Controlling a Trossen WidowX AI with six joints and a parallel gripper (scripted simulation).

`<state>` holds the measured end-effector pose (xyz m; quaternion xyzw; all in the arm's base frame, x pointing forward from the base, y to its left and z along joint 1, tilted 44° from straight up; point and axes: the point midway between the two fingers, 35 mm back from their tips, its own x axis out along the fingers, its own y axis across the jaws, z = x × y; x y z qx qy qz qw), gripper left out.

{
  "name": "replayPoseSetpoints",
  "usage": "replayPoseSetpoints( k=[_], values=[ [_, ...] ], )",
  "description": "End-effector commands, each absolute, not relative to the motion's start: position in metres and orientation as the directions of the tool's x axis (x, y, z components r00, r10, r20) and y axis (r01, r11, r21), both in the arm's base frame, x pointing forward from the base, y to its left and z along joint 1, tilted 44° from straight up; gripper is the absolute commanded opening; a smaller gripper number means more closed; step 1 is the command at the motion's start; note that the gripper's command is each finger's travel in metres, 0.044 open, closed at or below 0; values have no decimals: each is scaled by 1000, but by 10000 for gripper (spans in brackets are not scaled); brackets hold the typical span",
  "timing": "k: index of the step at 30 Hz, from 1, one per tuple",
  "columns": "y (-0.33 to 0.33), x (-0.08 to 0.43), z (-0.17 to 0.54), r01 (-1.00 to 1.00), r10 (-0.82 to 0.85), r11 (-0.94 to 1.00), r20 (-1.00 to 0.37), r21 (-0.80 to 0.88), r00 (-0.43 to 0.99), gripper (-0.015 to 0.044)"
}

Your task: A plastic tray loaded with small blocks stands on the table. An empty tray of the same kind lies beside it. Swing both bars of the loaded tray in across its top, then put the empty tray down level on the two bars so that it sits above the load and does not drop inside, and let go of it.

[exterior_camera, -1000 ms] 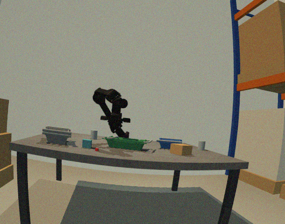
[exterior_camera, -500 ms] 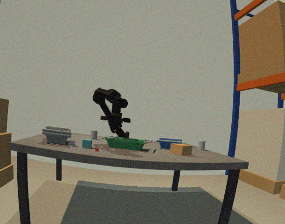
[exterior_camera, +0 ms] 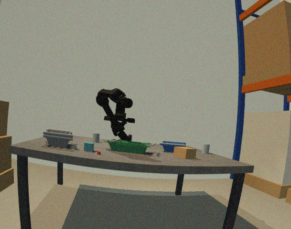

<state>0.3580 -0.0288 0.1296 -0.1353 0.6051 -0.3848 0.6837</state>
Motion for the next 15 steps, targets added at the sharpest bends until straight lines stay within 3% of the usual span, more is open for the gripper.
replayPoseSetpoints(
  k=[1,15],
  values=[
    [0,383,102,354,-683,674,-729,-648,-35,89],
    [118,429,-20,366,-680,675,-733,-640,-27,89]
  ],
)
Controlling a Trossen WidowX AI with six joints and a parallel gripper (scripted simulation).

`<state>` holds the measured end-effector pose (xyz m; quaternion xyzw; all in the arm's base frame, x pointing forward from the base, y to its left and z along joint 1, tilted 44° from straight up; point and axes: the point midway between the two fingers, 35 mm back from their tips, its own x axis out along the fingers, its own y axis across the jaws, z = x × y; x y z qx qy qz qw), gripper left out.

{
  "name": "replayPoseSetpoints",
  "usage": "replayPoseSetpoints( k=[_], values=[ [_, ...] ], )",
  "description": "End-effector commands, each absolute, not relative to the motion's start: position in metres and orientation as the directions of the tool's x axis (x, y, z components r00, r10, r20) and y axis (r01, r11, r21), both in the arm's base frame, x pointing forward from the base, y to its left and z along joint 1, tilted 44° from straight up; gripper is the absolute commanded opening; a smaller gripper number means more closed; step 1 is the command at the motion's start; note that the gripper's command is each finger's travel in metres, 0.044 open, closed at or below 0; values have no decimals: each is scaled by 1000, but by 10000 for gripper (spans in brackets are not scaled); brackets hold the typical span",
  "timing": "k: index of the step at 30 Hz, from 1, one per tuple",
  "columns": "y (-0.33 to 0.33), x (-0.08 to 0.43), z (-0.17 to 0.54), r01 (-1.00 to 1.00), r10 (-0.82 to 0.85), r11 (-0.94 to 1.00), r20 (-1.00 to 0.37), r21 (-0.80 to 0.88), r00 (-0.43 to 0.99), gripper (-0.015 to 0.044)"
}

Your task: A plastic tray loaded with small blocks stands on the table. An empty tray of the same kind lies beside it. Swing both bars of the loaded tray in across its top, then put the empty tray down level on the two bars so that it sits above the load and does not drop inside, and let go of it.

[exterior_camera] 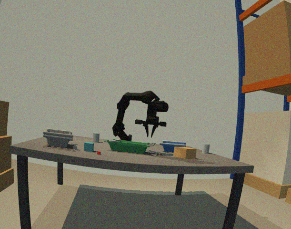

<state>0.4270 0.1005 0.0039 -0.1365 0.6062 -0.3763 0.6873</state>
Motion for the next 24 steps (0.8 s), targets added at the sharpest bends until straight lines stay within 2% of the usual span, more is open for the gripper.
replayPoseSetpoints(
  k=[1,24],
  values=[
    [119,429,-21,367,-680,675,-733,-640,-28,89],
    [92,429,-51,365,-681,674,-731,-642,-29,89]
  ],
)
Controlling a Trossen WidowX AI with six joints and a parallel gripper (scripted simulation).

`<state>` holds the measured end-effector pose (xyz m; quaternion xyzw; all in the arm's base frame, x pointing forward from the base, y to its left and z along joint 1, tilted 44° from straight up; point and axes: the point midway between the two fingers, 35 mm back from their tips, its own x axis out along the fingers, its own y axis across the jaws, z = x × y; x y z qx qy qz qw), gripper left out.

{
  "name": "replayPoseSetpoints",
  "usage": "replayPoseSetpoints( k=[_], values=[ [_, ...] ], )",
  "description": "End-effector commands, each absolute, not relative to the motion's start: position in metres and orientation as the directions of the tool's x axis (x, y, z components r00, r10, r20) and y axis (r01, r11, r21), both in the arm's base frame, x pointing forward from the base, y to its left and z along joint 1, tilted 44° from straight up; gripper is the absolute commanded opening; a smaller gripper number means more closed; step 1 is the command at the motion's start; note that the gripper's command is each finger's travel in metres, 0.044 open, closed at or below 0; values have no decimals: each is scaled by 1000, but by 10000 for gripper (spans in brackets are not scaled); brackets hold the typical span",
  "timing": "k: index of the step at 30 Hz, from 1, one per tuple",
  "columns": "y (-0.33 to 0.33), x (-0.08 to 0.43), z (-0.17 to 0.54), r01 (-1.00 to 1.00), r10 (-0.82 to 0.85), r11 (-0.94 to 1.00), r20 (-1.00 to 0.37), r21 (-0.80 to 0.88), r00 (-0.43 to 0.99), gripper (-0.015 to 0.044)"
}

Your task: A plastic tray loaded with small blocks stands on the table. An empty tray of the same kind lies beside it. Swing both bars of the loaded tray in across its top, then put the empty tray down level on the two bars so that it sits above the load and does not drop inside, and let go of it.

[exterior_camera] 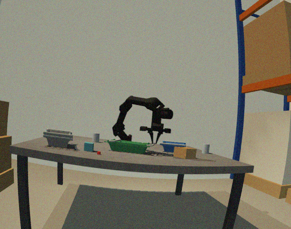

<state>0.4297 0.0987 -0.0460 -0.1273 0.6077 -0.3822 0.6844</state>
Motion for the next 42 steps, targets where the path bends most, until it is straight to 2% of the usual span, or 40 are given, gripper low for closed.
replayPoseSetpoints(
  k=[1,10,24,42],
  values=[
    [90,429,-53,365,-682,674,-731,-642,-29,89],
    [78,427,-65,364,-683,673,-730,-644,-29,89],
    [82,418,-24,363,-683,673,-730,-644,-30,89],
    [37,400,-7,362,-685,671,-728,-647,-31,89]
  ],
)
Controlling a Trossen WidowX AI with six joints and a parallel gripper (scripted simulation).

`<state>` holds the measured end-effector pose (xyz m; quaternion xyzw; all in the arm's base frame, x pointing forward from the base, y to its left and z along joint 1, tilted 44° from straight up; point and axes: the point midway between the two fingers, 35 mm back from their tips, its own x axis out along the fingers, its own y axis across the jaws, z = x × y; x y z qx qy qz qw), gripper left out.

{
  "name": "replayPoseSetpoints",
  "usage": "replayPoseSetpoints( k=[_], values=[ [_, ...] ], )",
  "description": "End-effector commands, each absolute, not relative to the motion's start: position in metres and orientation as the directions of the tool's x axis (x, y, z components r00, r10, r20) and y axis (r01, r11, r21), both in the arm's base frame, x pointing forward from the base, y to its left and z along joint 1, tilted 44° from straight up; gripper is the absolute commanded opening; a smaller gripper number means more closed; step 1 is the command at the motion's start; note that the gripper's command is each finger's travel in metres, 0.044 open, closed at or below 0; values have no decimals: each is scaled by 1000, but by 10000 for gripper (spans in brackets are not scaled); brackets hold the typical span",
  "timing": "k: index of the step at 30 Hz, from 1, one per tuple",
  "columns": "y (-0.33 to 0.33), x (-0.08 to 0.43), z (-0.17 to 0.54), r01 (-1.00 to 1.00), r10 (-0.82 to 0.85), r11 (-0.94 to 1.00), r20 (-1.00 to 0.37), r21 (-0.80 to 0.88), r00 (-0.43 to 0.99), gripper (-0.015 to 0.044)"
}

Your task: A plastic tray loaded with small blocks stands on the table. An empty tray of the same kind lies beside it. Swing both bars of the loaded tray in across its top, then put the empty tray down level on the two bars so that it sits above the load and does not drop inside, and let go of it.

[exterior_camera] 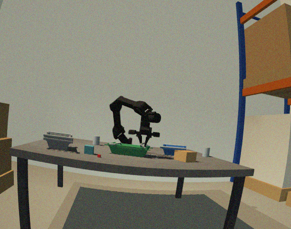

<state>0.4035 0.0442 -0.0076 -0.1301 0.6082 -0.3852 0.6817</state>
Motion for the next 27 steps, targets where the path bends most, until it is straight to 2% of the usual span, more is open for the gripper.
replayPoseSetpoints(
  k=[1,13,27],
  values=[
    [37,401,-7,362,-685,671,-728,-647,-31,89],
    [71,404,21,362,-684,672,-729,-646,-32,89],
    [65,405,17,360,-686,673,-727,-647,-25,89]
  ],
)
